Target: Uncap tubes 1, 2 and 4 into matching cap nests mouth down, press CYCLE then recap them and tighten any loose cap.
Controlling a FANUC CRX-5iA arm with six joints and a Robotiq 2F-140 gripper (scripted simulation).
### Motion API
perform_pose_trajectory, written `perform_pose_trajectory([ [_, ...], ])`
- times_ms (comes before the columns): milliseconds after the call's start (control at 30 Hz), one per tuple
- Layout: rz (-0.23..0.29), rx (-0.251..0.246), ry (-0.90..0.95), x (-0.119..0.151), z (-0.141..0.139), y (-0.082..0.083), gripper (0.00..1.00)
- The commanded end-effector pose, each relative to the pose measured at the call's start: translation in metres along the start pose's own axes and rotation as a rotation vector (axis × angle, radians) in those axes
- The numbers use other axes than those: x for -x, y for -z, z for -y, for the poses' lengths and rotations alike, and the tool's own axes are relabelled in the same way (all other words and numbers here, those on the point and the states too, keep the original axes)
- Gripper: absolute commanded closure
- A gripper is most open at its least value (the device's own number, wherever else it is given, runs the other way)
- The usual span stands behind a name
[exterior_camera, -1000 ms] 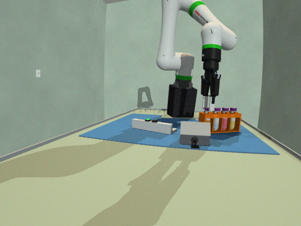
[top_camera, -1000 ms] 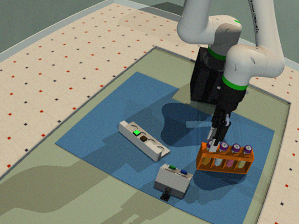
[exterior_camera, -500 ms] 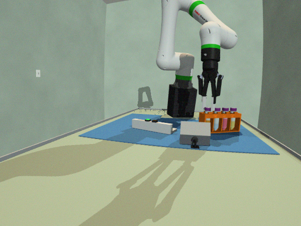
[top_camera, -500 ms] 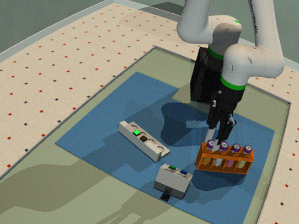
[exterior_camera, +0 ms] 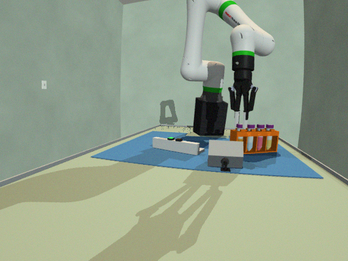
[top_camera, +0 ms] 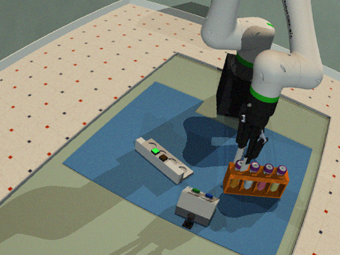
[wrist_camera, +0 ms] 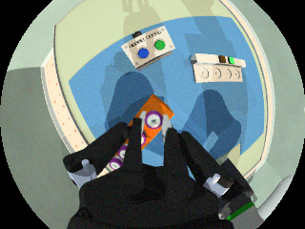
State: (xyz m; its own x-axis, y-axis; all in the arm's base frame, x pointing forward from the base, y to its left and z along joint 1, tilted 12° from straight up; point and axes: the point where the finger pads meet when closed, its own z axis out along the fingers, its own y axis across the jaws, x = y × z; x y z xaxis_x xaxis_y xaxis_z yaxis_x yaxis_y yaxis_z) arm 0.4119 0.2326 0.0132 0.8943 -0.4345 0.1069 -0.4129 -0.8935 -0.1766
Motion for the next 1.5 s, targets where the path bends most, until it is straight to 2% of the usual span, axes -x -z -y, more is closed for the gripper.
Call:
perform_pose_trajectory([
  [0,-0.001,0.0,-0.146,-0.0002,-0.0001,-0.0002,1.0],
  [67,-0.001,0.0,-0.146,-0.0002,-0.0001,-0.0002,1.0],
  [567,0.001,0.0,-0.887,-0.0002,-0.0001,-0.001,1.0],
  [633,0.001,0.0,-0.887,-0.0002,-0.0001,-0.001,1.0],
  [733,-0.001,0.0,-1.043,-0.0002,-0.0001,-0.0011,1.0],
  [967,-0.001,0.0,-1.043,-0.0002,-0.0001,-0.0011,1.0],
  [1000,-0.001,0.0,-1.043,-0.0002,-0.0001,-0.0011,0.65],
  [1400,-0.001,0.0,-1.043,-0.0002,-0.0001,-0.0011,0.65],
  [1467,-0.001,0.0,-0.877,-0.0002,-0.0001,-0.0006,0.65],
])
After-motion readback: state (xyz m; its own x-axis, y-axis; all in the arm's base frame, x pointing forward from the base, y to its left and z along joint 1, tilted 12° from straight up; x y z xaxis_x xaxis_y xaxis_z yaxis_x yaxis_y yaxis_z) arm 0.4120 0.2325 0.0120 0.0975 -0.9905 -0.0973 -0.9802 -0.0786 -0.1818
